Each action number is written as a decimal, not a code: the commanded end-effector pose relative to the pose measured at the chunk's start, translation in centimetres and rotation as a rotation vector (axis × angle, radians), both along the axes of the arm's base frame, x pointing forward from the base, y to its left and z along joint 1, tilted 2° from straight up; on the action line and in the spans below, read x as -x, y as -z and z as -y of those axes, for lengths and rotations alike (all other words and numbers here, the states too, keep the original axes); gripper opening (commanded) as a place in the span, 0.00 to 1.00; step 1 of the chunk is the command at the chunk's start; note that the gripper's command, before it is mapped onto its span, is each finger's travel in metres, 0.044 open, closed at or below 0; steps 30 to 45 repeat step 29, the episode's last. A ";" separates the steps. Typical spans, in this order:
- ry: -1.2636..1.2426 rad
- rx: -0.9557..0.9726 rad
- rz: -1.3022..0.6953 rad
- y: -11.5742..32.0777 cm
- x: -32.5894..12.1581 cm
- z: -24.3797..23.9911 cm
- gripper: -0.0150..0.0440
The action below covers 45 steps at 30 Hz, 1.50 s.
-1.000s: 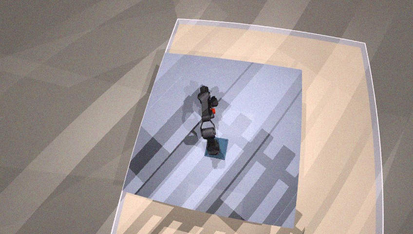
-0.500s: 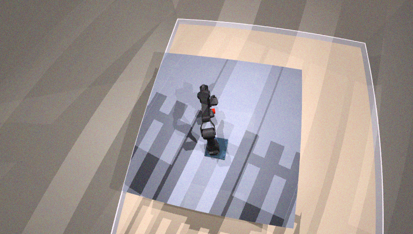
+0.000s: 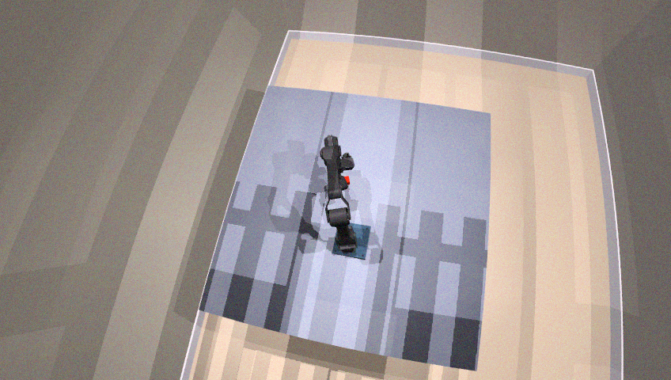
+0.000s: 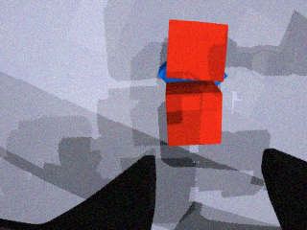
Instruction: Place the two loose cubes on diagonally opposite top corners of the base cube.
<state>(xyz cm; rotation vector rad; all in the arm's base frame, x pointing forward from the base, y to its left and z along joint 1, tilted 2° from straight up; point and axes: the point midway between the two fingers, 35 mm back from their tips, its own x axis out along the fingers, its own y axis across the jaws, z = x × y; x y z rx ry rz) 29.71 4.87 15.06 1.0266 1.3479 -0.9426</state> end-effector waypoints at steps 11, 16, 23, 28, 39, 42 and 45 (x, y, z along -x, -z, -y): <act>0.001 -0.004 -0.005 -0.7 0.8 -5.2 0.93; 0.001 -0.009 -0.006 -1.1 2.5 -10.2 0.93; 0.001 -0.009 -0.006 -1.1 2.5 -10.2 0.93; 0.001 -0.009 -0.006 -1.1 2.5 -10.2 0.93; 0.001 -0.009 -0.006 -1.1 2.5 -10.2 0.93; 0.001 -0.009 -0.006 -1.1 2.5 -10.2 0.93; 0.001 -0.009 -0.006 -1.1 2.5 -10.2 0.93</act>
